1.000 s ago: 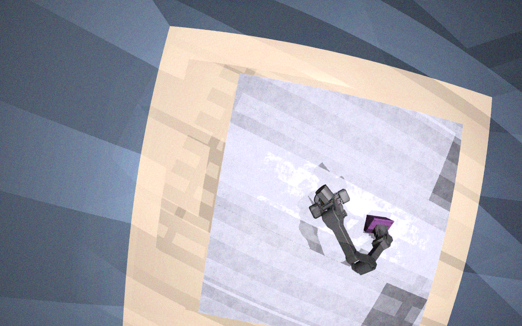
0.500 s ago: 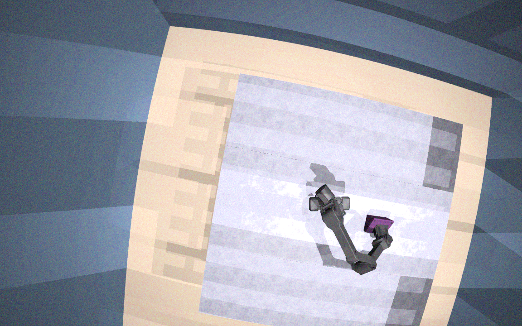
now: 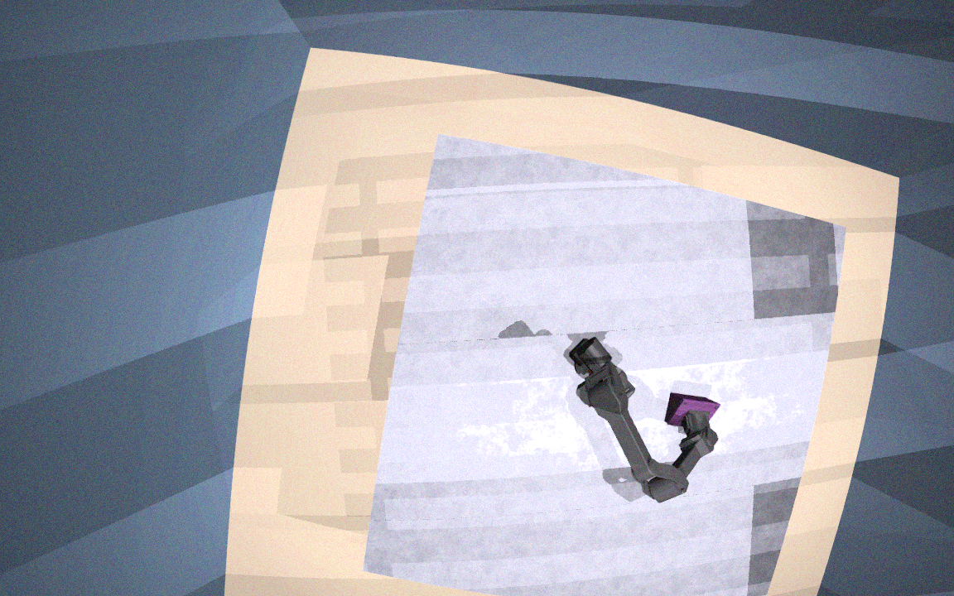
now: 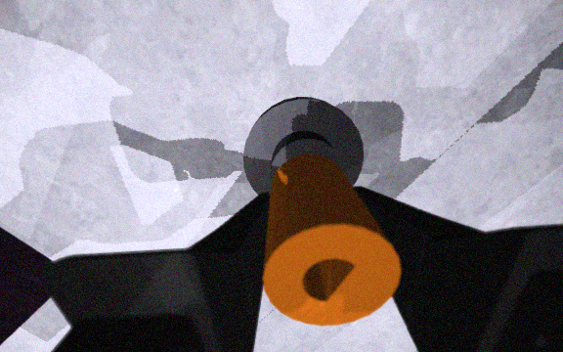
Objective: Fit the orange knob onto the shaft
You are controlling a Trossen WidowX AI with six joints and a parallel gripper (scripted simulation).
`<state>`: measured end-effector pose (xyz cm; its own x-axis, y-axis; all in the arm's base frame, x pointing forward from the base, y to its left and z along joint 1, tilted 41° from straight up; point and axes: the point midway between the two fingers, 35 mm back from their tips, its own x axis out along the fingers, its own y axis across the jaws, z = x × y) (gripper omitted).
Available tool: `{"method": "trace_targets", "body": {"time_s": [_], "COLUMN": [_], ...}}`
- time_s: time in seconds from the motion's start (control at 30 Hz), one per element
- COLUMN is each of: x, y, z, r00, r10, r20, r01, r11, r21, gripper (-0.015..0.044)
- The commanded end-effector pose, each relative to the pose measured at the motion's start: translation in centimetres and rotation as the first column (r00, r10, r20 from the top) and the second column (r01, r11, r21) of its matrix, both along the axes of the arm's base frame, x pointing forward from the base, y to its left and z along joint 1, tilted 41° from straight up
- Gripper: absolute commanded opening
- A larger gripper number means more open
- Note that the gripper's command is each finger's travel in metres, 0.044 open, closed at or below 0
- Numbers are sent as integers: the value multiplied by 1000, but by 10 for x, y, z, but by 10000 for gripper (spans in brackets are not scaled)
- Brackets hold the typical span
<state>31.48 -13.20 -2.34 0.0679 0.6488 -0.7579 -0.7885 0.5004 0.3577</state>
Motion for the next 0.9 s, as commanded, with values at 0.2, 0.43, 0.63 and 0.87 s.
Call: {"method": "trace_targets", "body": {"time_s": [0.2, 0.43, 0.63, 0.87], "x": [3, 4, 4, 2], "y": [-1, -3, -2, -1], "z": [3, 5, 3, 0], "r00": [587, 500, 500, 500], "r10": [-598, -637, -637, -637], "r20": [-546, -587, -587, -587], "r01": [634, 680, 680, 680], "r11": [759, 708, 708, 708], "r21": [-150, -190, -189, -189], "gripper": [0, 0, 0, 0]}}
